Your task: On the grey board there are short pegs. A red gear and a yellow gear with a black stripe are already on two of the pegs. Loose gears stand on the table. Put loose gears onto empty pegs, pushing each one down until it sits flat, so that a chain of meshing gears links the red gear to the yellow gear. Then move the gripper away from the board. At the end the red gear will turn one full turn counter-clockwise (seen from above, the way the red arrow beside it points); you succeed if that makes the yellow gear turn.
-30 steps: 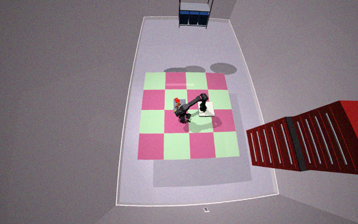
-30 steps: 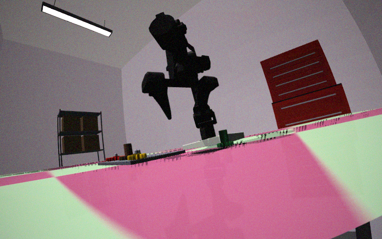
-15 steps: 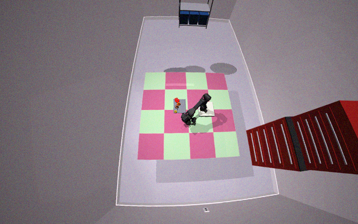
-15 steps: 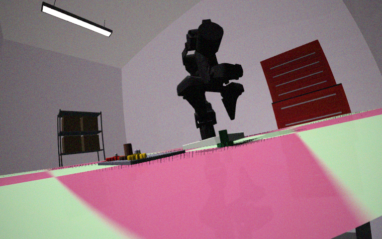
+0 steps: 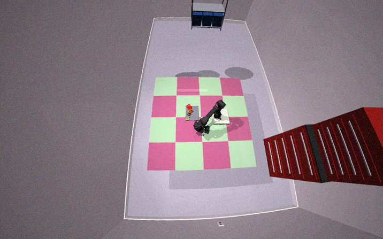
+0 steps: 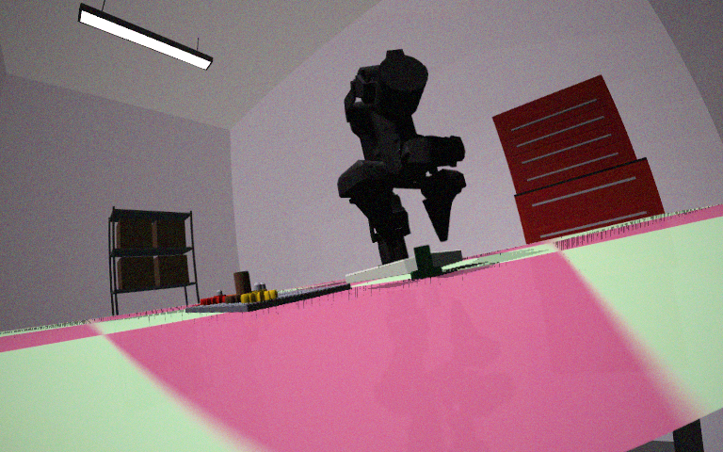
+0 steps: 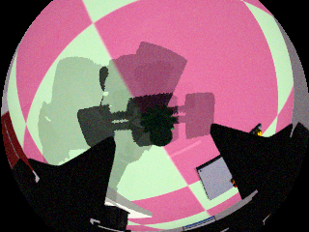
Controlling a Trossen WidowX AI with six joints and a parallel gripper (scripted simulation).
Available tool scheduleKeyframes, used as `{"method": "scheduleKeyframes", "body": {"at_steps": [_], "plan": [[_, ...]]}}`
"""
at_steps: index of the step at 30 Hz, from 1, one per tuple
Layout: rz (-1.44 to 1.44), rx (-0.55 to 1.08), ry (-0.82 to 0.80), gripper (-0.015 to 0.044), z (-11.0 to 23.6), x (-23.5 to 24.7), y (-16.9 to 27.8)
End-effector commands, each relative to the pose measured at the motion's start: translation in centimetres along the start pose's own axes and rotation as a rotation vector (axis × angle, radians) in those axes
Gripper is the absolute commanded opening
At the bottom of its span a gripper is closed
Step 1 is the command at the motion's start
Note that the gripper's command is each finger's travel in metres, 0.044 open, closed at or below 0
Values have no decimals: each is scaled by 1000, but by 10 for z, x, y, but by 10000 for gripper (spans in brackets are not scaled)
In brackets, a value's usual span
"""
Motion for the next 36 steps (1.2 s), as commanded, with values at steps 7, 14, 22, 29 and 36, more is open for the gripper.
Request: {"method": "scheduleKeyframes", "body": {"at_steps": [7,14,22,29,36], "plan": [[-4,9,-13,440,-15,2,1],[-4,9,-13,440,-15,2,1],[-4,9,-13,282,-15,2,1],[-4,9,-13,99,-15,2,1],[-4,9,-13,52,-15,2,1]]}}
Point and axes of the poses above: the point midway between the two fingers, 35 mm back from their tips, its own z axis back along the fingers, its own x axis across the jaws, y = z × x, the point moved 5 cm from there along z, back along the fingers, and after that the axes turned 14 degrees about z, right-handed, at the moved point
